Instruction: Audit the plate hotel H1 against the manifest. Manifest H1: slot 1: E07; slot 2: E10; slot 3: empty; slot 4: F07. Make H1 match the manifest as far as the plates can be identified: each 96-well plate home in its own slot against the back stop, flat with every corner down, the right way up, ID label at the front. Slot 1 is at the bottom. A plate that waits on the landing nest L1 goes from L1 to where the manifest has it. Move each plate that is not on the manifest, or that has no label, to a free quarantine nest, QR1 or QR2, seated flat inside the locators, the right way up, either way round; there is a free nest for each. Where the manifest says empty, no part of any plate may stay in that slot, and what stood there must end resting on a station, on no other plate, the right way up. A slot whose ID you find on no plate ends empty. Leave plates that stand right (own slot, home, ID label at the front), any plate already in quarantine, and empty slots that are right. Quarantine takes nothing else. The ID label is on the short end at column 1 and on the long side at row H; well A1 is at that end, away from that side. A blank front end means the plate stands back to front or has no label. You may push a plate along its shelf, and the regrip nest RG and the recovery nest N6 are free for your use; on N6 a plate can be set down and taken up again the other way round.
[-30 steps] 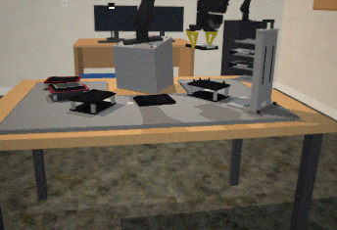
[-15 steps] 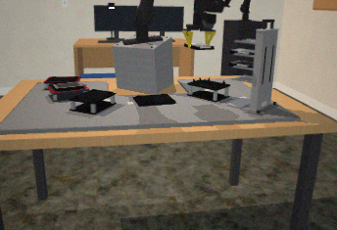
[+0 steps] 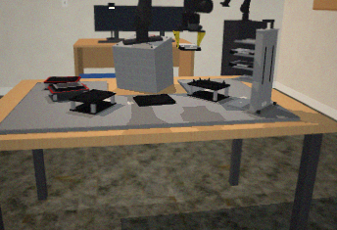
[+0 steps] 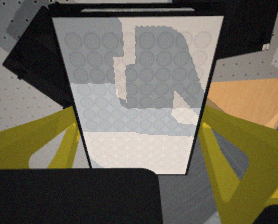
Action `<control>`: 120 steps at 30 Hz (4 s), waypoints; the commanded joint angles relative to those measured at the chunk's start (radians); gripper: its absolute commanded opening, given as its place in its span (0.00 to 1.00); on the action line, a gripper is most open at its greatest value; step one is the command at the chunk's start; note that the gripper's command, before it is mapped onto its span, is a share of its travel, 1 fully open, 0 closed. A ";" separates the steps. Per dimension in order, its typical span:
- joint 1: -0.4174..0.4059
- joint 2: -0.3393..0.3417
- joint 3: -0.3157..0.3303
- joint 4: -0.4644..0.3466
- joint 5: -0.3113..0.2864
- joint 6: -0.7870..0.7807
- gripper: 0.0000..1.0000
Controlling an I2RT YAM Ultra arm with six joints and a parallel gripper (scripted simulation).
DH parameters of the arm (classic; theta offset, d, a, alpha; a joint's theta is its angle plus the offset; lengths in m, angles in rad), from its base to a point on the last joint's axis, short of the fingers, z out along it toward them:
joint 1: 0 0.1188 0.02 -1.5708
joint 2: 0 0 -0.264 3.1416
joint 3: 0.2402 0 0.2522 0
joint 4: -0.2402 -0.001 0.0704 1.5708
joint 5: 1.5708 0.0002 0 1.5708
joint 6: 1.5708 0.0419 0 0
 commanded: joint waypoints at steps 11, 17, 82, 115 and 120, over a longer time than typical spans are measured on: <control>-0.045 -0.067 -0.002 0.013 -0.008 0.147 0.86; -0.052 -0.067 -0.002 0.014 -0.003 0.214 0.86; -0.464 -0.277 -0.237 0.070 -0.047 0.907 0.86; -0.497 -0.037 -0.348 0.388 -0.049 0.872 0.86; -0.492 -0.048 -0.350 0.420 -0.049 0.870 0.86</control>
